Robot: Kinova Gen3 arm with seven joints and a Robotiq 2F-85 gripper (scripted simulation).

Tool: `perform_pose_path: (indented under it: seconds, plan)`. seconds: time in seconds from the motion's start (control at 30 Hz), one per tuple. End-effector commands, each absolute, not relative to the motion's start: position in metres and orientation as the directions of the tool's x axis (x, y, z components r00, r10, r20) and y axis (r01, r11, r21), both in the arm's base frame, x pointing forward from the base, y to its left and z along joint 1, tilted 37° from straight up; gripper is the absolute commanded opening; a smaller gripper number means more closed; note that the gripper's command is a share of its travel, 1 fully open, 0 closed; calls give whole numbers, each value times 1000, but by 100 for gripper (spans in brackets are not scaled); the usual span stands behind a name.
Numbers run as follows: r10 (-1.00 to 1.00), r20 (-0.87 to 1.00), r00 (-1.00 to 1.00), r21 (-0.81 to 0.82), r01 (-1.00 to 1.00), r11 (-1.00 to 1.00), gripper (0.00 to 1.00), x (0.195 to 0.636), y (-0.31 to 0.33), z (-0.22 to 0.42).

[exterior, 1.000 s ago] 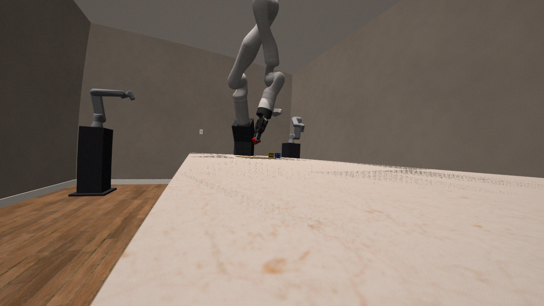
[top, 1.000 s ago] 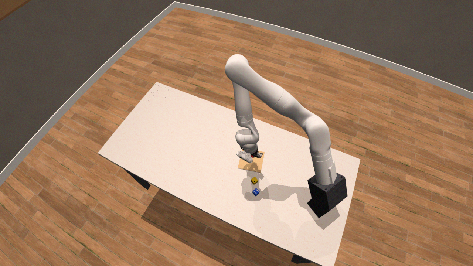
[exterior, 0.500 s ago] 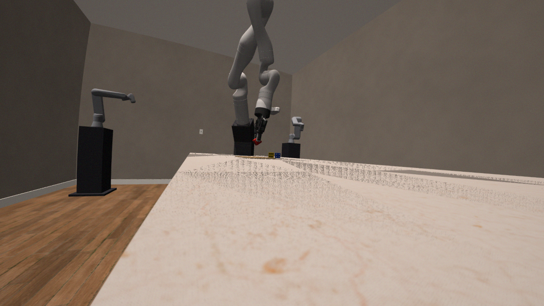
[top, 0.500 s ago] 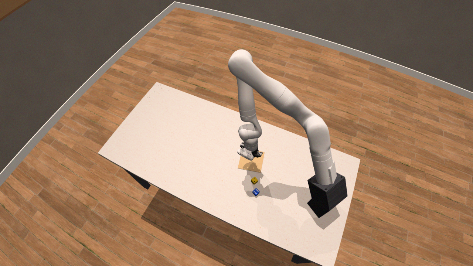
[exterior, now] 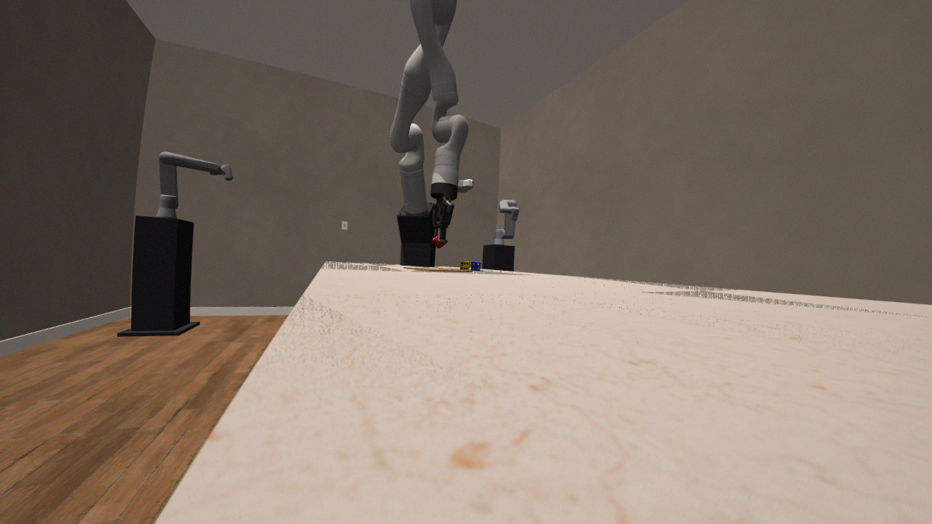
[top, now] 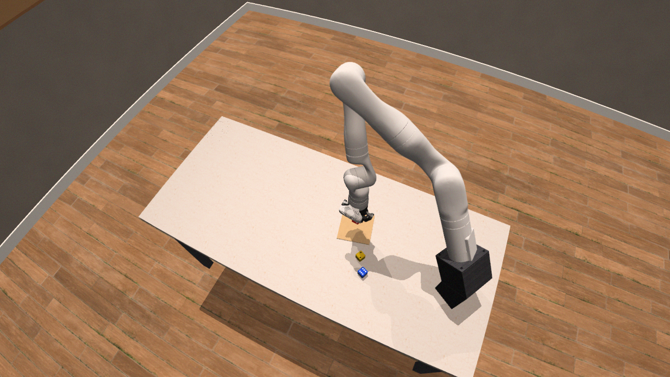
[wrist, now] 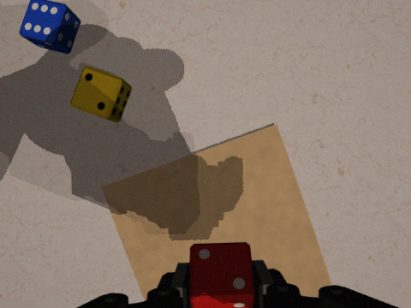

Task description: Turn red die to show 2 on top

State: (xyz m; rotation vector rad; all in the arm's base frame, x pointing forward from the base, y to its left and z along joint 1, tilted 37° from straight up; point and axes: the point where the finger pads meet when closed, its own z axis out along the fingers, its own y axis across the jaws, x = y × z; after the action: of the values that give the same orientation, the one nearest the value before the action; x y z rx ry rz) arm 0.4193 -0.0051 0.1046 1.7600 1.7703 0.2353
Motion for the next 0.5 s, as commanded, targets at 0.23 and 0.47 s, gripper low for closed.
perform_pose_path:
  seconds: [0.23, 0.47]
  plan:
    - [961, -266, 76, 538, 839, 83, 26, 416, -8, 107]
    - [962, -262, 73, 538, 839, 83, 26, 415, -8, 107]
